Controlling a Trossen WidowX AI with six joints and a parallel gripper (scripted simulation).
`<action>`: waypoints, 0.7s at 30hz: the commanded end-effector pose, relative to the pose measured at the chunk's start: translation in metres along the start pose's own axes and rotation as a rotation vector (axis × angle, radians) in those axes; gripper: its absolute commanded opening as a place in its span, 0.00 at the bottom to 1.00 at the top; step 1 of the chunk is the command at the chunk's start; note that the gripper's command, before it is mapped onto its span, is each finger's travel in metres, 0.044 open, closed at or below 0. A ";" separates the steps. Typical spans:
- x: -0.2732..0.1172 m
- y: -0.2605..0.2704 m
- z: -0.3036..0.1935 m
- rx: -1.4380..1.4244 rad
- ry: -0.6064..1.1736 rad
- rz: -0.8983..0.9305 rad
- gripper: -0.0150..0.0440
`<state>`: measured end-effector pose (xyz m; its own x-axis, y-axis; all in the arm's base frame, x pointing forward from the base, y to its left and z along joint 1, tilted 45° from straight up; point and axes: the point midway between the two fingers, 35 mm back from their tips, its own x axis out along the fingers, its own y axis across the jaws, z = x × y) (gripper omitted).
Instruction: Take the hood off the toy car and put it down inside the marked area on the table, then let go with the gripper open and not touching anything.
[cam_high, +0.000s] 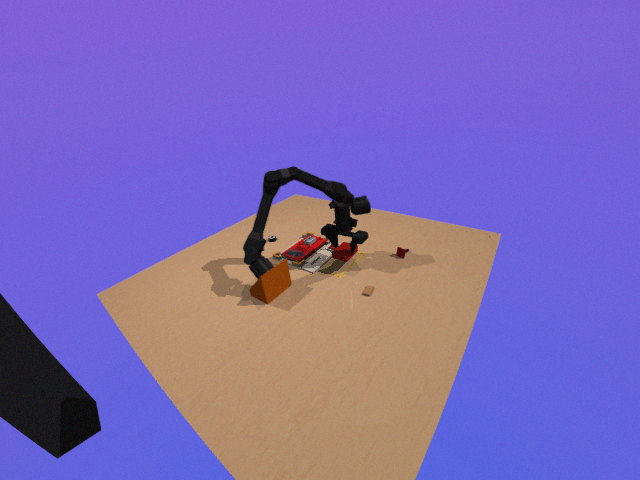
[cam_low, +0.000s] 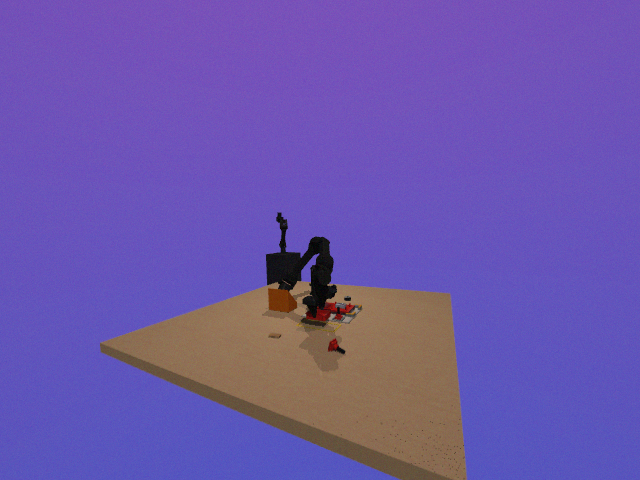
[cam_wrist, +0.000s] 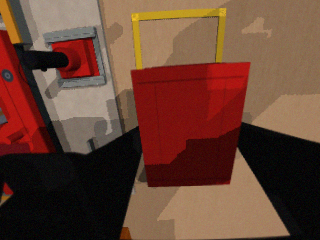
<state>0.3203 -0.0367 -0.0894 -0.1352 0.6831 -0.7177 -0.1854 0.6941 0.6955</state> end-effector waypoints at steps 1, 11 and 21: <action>0.005 0.001 0.000 0.002 0.001 0.005 0.25; 0.013 0.002 -0.001 0.002 0.001 0.006 0.25; 0.018 0.002 -0.002 0.002 0.001 0.006 0.25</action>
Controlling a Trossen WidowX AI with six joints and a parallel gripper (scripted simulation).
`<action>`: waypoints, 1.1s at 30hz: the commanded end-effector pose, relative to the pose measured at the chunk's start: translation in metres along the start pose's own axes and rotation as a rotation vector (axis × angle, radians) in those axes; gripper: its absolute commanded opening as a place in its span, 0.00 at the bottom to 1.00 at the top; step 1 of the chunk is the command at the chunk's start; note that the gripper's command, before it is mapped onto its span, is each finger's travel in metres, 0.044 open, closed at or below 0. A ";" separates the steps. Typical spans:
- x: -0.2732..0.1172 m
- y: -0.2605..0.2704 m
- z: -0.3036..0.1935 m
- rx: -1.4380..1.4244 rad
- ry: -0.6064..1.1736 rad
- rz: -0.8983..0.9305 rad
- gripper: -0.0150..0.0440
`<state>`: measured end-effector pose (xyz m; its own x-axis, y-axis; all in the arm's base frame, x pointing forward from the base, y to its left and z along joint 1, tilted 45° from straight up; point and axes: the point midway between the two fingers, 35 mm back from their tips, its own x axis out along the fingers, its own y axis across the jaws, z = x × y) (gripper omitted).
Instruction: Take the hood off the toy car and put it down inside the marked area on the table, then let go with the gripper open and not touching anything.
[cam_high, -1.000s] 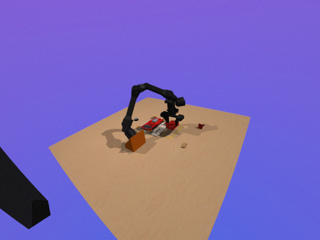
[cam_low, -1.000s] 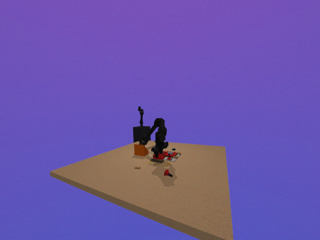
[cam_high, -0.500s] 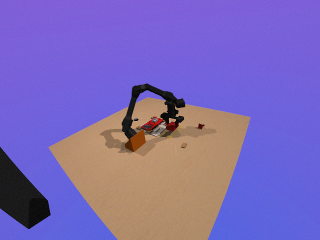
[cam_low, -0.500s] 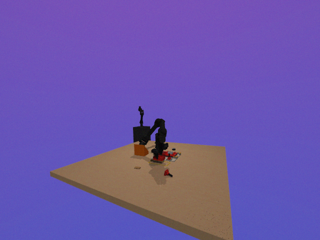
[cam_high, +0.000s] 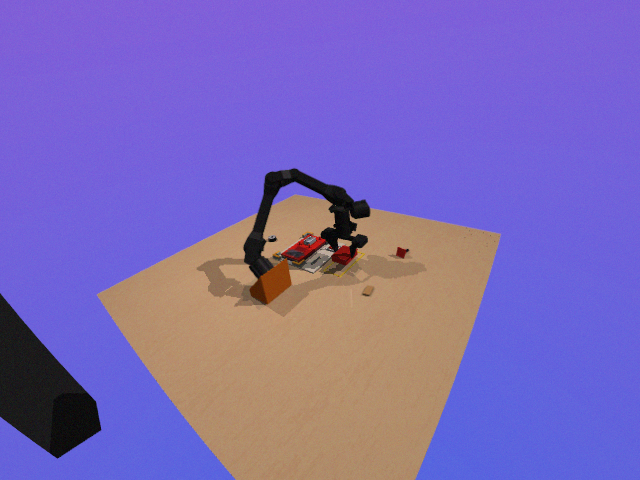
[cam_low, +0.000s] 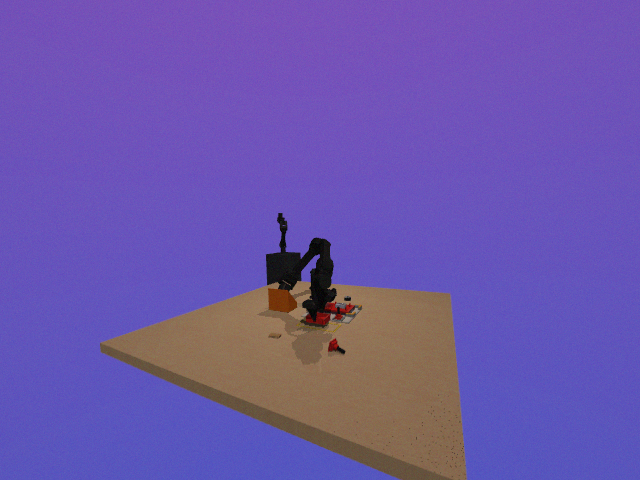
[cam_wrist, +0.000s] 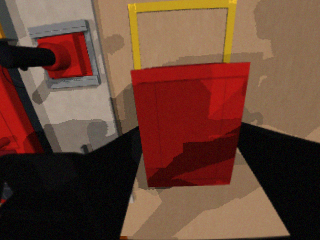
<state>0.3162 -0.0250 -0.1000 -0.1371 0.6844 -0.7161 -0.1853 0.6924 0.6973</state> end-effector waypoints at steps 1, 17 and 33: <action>0.002 0.001 0.000 0.002 0.000 0.004 0.25; 0.009 0.001 0.000 0.002 0.000 0.004 0.25; 0.017 0.001 0.000 0.002 0.000 0.004 0.25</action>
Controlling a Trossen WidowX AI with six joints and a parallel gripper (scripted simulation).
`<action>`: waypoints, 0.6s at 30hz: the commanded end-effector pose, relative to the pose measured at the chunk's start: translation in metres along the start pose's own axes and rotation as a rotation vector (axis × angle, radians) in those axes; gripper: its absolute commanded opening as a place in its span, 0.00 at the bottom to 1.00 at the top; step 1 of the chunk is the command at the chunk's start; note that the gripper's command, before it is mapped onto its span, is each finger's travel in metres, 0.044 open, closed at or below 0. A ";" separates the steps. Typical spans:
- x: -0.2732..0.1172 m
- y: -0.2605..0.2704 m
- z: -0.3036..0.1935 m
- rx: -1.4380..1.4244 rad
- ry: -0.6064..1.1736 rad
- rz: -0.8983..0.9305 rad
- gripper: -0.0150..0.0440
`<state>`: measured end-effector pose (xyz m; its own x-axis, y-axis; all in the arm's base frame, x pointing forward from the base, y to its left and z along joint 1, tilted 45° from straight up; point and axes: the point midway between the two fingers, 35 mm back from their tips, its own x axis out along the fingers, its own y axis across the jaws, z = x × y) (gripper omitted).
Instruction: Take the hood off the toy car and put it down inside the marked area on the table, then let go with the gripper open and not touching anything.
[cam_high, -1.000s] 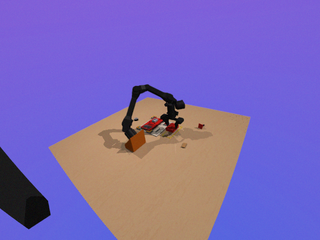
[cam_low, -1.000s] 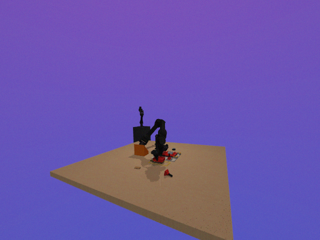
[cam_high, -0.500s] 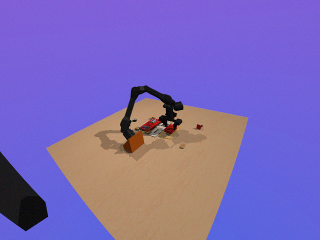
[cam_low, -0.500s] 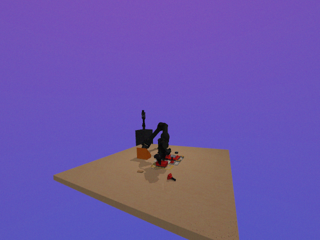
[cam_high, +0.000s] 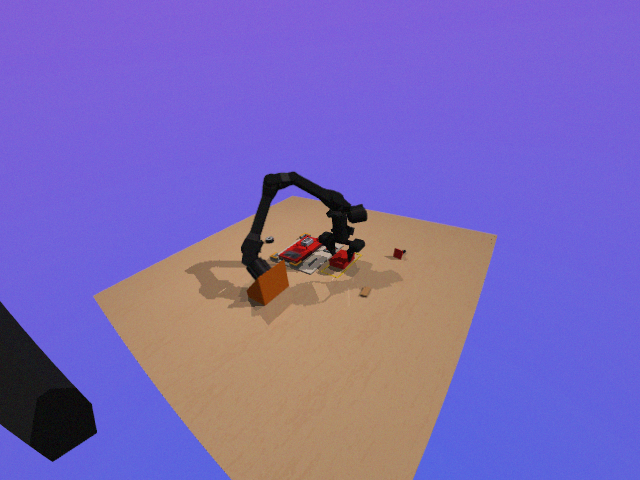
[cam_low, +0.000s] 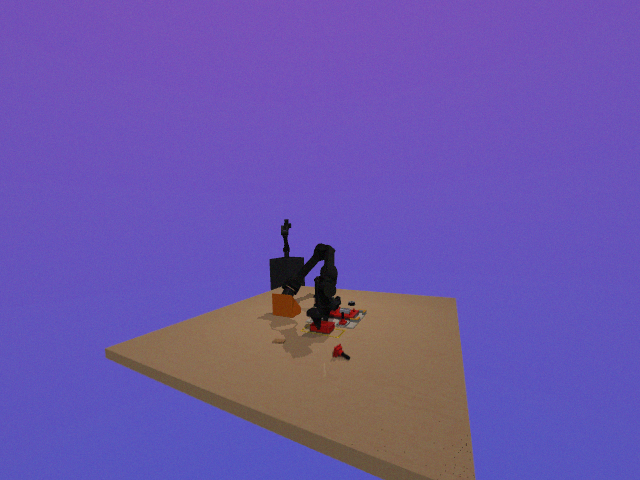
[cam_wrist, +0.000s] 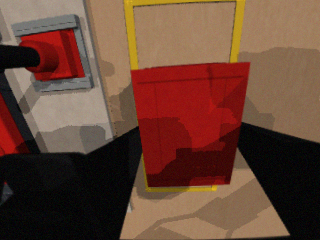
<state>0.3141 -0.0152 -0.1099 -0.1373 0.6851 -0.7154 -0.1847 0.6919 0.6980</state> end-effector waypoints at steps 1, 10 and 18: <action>0.003 0.001 0.000 0.002 -0.001 0.003 0.25; 0.008 0.001 0.000 0.002 -0.001 0.004 0.25; 0.006 0.000 0.000 0.000 0.000 0.001 0.48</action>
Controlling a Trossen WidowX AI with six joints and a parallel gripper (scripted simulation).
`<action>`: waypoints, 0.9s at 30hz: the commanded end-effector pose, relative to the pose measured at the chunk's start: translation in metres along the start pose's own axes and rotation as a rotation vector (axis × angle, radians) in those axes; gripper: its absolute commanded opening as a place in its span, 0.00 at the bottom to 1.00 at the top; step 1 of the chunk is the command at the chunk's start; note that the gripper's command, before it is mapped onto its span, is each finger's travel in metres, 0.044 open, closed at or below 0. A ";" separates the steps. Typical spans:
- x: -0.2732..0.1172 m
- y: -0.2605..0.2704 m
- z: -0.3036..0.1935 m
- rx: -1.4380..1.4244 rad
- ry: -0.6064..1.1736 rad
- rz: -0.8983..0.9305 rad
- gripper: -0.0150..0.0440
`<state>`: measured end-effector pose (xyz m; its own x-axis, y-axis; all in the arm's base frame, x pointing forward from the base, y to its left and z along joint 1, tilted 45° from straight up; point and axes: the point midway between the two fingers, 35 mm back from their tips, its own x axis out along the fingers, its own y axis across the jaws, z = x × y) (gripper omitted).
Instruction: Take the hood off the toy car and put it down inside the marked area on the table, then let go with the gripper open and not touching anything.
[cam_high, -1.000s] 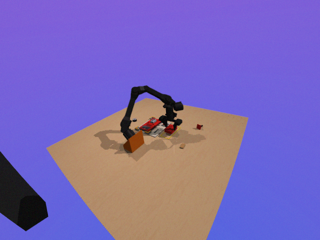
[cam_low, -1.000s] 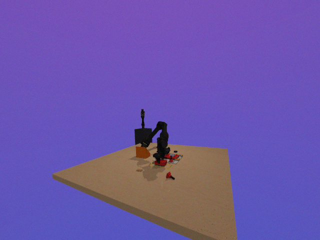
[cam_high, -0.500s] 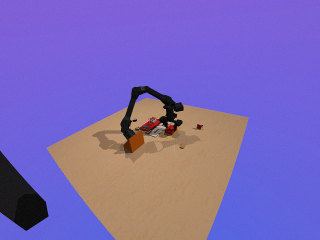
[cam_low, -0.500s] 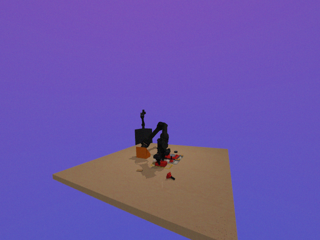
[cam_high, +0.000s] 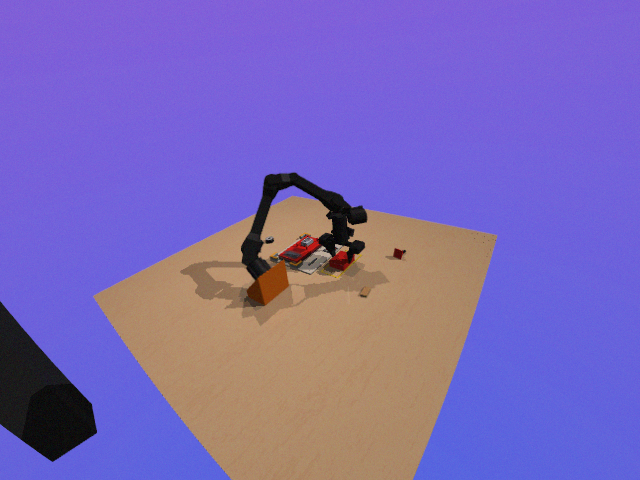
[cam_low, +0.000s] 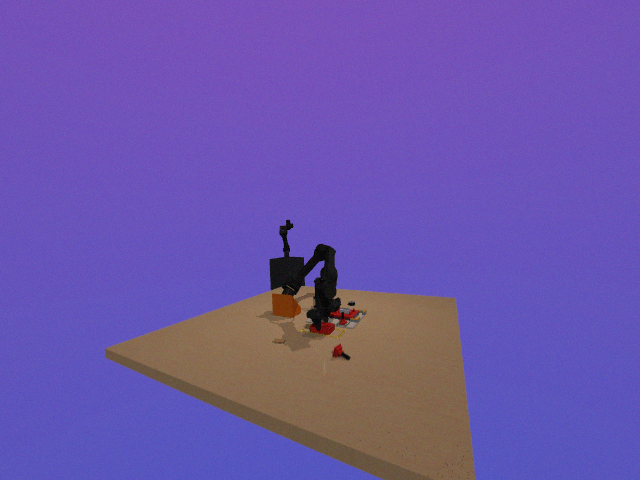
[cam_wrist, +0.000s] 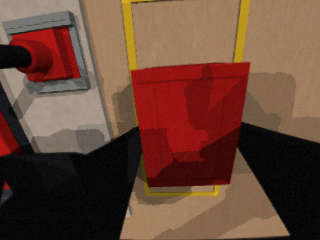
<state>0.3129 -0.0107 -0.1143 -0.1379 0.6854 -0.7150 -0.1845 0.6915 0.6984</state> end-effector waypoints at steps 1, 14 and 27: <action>0.000 0.000 0.000 0.000 0.000 0.000 0.52; -0.014 -0.001 0.001 0.000 0.000 -0.001 1.00; -0.074 -0.001 0.000 0.001 0.003 0.002 1.00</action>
<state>0.3257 -0.0615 -0.0631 -0.1273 0.6858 -0.7166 -0.1837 0.6936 0.6965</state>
